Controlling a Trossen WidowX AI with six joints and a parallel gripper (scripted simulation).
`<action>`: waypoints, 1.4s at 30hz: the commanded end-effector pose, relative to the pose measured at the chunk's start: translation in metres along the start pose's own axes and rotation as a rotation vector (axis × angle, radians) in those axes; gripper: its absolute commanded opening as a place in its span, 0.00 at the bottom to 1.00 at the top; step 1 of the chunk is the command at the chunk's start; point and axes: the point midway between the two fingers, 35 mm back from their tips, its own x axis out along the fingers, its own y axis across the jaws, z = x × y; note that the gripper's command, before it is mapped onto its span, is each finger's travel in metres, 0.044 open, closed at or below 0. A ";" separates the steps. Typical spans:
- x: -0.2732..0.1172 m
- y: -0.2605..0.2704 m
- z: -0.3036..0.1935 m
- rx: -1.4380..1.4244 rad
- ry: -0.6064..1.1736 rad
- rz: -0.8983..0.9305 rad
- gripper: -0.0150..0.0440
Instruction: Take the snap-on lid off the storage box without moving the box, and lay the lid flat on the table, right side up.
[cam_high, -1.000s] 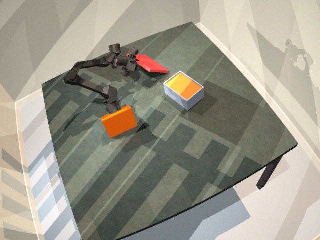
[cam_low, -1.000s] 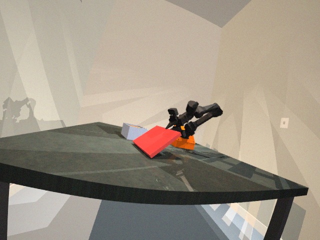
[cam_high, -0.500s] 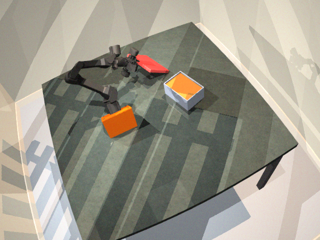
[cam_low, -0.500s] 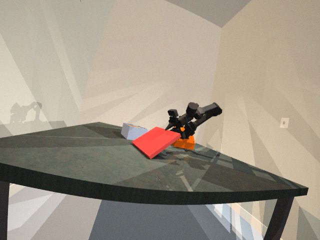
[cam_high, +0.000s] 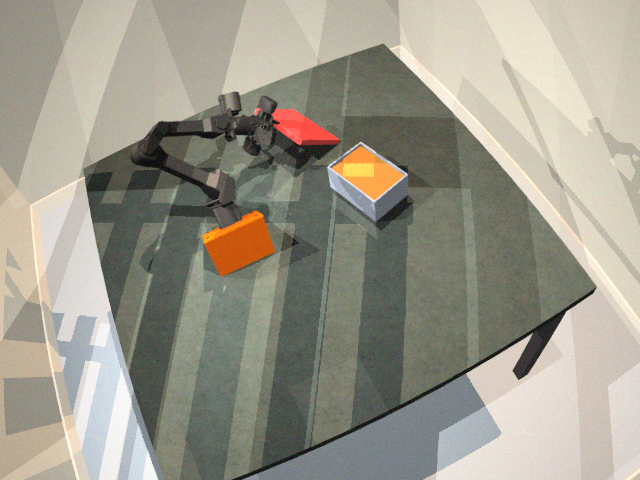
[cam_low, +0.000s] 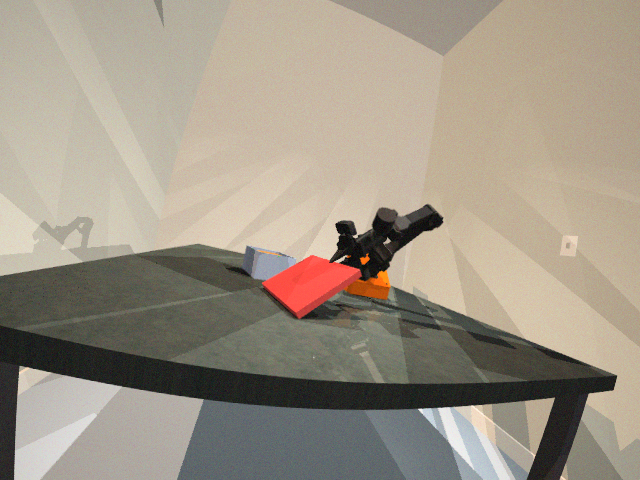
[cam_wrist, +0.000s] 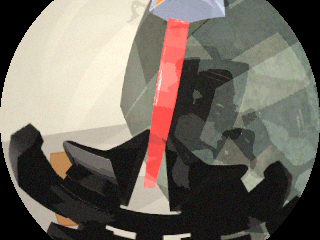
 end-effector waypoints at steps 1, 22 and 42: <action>0.006 -0.011 0.005 0.004 -0.012 -0.030 0.25; 0.016 -0.024 0.005 0.005 -0.011 -0.030 0.25; 0.026 -0.037 0.005 0.007 -0.011 -0.030 0.25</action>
